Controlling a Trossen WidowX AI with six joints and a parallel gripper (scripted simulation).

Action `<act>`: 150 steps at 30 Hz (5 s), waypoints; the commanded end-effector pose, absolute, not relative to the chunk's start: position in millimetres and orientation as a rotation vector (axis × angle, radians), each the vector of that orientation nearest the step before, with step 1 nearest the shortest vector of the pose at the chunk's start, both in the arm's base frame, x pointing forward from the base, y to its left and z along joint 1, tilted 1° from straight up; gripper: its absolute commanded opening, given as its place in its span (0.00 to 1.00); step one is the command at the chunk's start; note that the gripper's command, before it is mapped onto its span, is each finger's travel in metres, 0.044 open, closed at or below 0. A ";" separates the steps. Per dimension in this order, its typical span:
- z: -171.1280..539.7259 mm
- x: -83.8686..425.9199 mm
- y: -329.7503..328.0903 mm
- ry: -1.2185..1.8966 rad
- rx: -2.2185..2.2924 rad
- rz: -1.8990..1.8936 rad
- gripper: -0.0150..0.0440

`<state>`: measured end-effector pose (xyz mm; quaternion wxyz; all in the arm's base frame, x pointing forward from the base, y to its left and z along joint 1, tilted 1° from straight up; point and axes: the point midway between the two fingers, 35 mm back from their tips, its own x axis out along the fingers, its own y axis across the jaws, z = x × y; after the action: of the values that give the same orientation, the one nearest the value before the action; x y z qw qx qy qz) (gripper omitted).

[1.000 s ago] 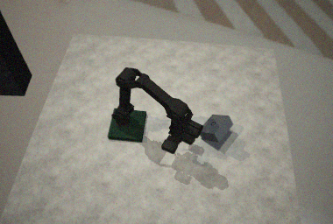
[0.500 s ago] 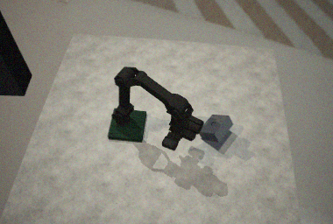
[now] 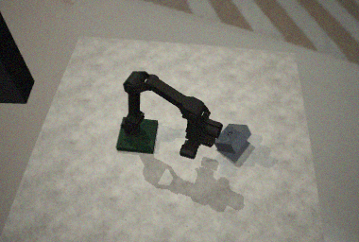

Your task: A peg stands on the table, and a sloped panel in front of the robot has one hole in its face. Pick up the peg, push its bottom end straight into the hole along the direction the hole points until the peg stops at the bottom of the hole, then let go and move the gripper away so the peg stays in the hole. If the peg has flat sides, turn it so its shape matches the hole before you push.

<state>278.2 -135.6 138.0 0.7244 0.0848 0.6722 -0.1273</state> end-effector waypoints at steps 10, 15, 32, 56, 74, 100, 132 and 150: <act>141.1 288.9 -125.3 1.462 0.062 -0.247 0.25; 142.1 293.0 -121.2 1.453 0.020 -0.235 0.25; 146.2 306.6 -106.1 1.418 -0.120 -0.194 0.25; 153.6 324.4 -82.0 1.356 -0.307 -0.140 0.25; 160.3 336.2 -61.8 1.300 -0.440 -0.101 0.25; 171.5 350.2 -29.7 1.208 -0.619 -0.051 0.25; 187.5 361.4 13.7 1.077 -0.816 0.003 0.25; 167.2 382.1 11.1 1.048 -0.852 0.012 0.25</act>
<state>378.2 13.3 179.5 0.7876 -0.3867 0.4797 0.0024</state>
